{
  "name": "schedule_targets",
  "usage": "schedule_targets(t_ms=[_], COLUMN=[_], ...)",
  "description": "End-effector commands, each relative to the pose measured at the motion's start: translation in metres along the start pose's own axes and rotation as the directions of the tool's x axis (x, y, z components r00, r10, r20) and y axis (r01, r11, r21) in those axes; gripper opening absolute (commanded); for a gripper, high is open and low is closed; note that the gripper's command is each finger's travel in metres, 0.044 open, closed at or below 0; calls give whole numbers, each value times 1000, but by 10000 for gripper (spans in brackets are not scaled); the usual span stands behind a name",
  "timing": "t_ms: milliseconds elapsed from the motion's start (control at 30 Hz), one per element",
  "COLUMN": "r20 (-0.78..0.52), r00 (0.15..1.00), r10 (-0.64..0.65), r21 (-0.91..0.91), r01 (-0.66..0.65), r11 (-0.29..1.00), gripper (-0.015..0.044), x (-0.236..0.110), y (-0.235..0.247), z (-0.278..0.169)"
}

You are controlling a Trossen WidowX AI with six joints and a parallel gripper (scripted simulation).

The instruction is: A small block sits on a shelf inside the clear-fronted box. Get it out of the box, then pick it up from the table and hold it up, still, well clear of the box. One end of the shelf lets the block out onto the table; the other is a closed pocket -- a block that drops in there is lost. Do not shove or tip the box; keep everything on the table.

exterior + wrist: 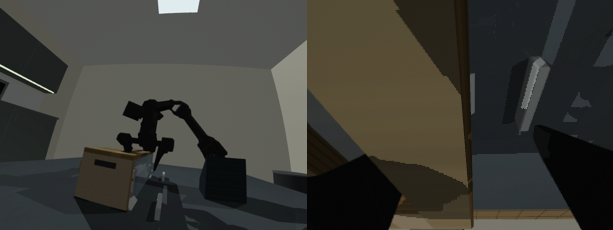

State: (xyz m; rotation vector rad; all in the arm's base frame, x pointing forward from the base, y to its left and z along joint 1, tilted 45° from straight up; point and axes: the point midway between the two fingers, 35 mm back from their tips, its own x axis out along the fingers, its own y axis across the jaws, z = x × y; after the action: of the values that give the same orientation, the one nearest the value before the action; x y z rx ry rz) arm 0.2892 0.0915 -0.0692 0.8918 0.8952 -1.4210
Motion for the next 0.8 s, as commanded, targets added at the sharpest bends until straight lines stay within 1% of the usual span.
schedule_targets(t_ms=[0,67,133,333,533,567,600,633,700,767], r20=[-5,-5,-5,-2,-2,-3,-9,-27,-24,-4], r00=[1000,1000,1000,1000,1000,1000,1000,999,998,998], r10=[4,4,4,-1,-2,6,12,31,51,61], r21=[4,4,3,-2,-2,-6,-20,-63,-252,-456], r01=[-4,-4,-4,1,2,-6,-12,-32,-55,-56], r11=[1000,1000,1000,1000,1000,1000,1000,998,966,888], gripper=[400,400,400,400,400,400,374,348,295,285], x=[1,1,-6,-57,-59,-54,-55,-59,-61,-60], y=[2,2,2,0,0,1,2,6,6,4], z=[-7,-7,-10,-24,-25,-24,-26,-30,-35,-38])
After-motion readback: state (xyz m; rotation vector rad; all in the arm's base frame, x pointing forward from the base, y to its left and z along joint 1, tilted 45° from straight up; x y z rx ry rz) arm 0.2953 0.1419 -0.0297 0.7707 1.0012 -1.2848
